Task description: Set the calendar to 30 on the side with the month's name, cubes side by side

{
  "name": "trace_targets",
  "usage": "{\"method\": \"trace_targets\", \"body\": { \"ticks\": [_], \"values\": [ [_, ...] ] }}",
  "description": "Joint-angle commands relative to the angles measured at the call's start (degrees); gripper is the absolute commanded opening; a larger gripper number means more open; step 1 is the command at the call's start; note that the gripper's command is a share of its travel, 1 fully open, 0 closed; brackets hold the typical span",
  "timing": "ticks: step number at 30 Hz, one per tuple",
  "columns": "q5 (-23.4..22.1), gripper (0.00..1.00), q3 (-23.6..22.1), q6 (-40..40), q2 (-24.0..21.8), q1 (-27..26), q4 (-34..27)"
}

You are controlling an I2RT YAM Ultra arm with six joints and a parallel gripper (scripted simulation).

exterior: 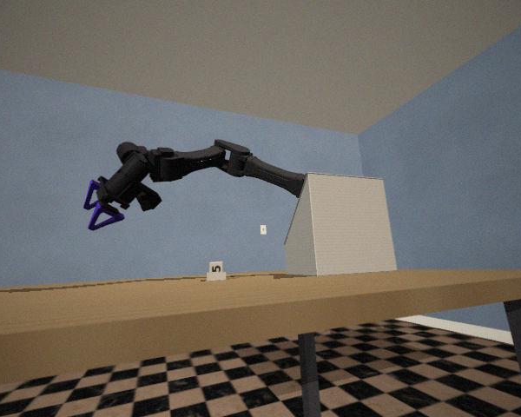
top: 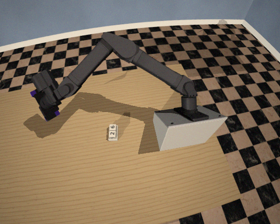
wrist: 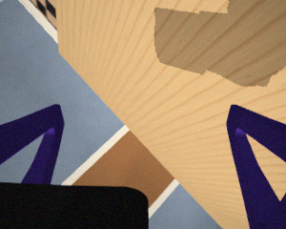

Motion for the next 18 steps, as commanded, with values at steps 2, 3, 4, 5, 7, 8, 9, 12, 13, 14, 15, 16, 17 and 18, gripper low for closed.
{"method": "trace_targets", "body": {
  "ticks": [2, 3, 4, 5, 7, 8, 9, 12, 13, 14, 15, 16, 17, 18],
  "values": [
    [-0.72, 1.00, -1.35, -6.47, -2.46, 2.05, -7.41],
    [-0.79, 1.00, -1.70, -7.19, -2.77, 2.14, -8.24],
    [-0.91, 1.00, -2.34, -8.49, -3.32, 2.31, -9.72],
    [-1.00, 1.00, -2.83, -9.48, -3.74, 2.44, -10.85],
    [-1.18, 1.00, -3.76, -11.35, -4.54, 2.68, -12.99],
    [-1.18, 1.00, -3.76, -11.35, -4.54, 2.68, -12.99],
    [-1.18, 1.00, -3.76, -11.35, -4.54, 2.68, -12.99],
    [-1.59, 1.00, -5.89, -15.67, -6.37, 3.24, -17.92],
    [-1.70, 1.00, -6.48, -16.84, -6.87, 3.39, -19.27],
    [-1.80, 1.00, -6.98, -17.86, -7.30, 3.53, -20.43],
    [-1.89, 1.00, -7.48, -18.87, -7.73, 3.66, -21.59],
    [-1.99, 1.00, -7.98, -19.89, -8.16, 3.79, -22.74],
    [-2.01, 1.00, -8.08, -20.10, -8.25, 3.82, -22.98],
    [-2.17, 1.00, -8.92, -21.78, -8.97, 4.03, -24.91]
  ]
}}
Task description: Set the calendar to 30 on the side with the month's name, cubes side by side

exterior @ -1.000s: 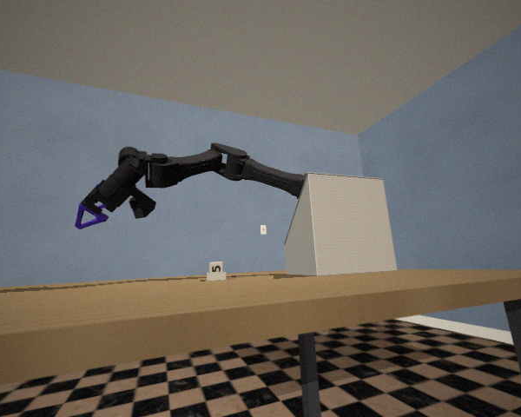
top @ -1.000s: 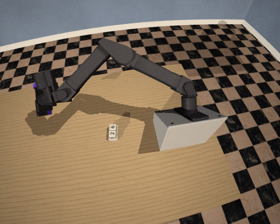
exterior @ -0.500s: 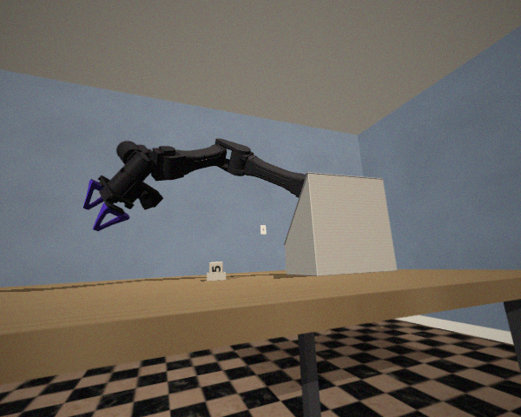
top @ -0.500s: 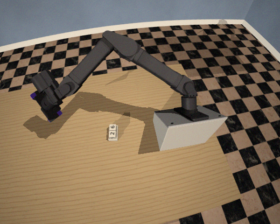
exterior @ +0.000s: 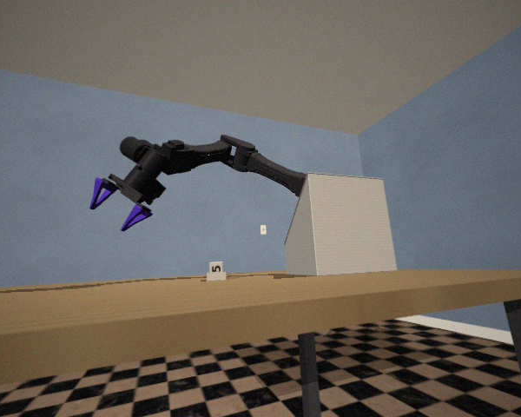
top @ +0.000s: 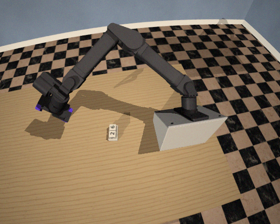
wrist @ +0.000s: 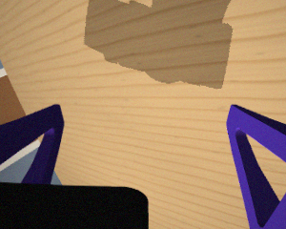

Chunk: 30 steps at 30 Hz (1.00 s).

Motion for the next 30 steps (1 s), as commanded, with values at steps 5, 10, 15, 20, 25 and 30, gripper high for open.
{"method": "trace_targets", "body": {
  "ticks": [5, 10, 15, 20, 25, 30],
  "values": [
    [-0.83, 1.00, -2.92, -9.42, -3.67, 2.32, -10.80],
    [-1.24, 1.00, -5.03, -13.69, -5.48, 2.88, -15.68],
    [-1.71, 1.00, -7.49, -18.65, -7.59, 3.52, -21.36],
    [-2.20, 1.00, -10.03, -23.78, -9.77, 4.18, -27.23],
    [-2.49, 1.00, -11.56, -26.88, -11.08, 4.58, -30.77],
    [-3.10, 1.00, -14.73, -33.28, -13.80, 5.41, -38.10]
  ]
}}
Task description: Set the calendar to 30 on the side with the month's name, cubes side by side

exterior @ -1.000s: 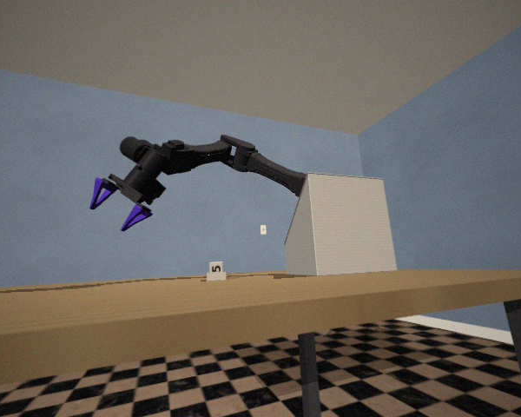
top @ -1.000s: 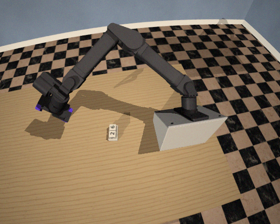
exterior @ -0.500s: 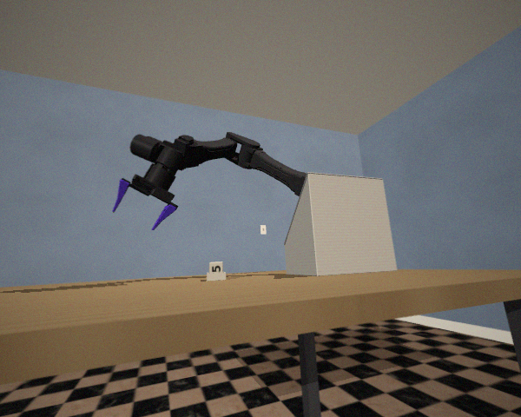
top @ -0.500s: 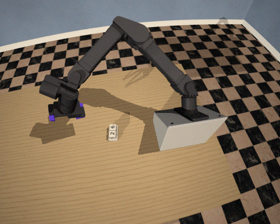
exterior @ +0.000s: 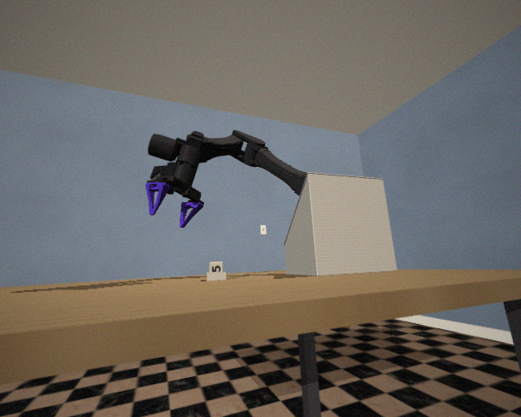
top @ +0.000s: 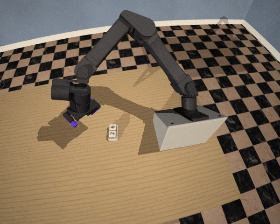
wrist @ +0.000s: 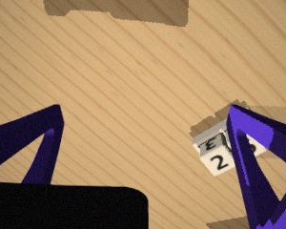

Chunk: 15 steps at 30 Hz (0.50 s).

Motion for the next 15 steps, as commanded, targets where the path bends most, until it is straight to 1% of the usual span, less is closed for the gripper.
{"method": "trace_targets", "body": {
  "ticks": [1, 3, 5, 6, 7, 10, 13, 15],
  "values": [
    [-0.37, 1.00, -0.87, -5.41, -1.89, 1.66, -6.28],
    [-0.49, 1.00, -1.49, -6.65, -2.42, 1.82, -7.70],
    [-0.76, 1.00, -2.90, -9.51, -3.63, 2.19, -10.97],
    [-0.78, 1.00, -3.01, -9.72, -3.72, 2.22, -11.21],
    [-0.95, 1.00, -3.91, -11.54, -4.49, 2.45, -13.29],
    [-1.25, 1.00, -5.44, -14.64, -5.81, 2.85, -16.84],
    [-1.26, 1.00, -5.50, -14.77, -5.86, 2.87, -16.99],
    [-1.60, 1.00, -7.25, -18.30, -7.36, 3.32, -21.03]
  ]
}}
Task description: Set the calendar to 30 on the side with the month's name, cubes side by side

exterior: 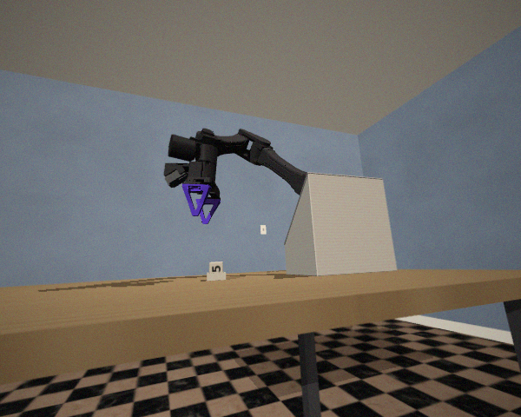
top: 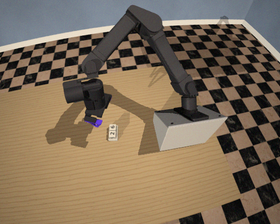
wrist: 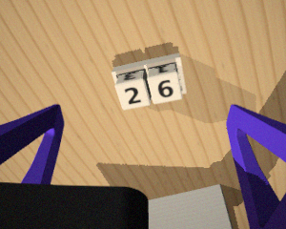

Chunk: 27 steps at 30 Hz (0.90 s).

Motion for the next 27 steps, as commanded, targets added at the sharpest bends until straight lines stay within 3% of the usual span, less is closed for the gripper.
{"method": "trace_targets", "body": {
  "ticks": [1, 27],
  "values": [
    [-0.42, 1.00, -1.40, -5.26, -2.06, 1.53, -6.34],
    [-0.59, 1.00, -2.48, -9.26, -2.80, 1.64, -8.19]
  ]
}}
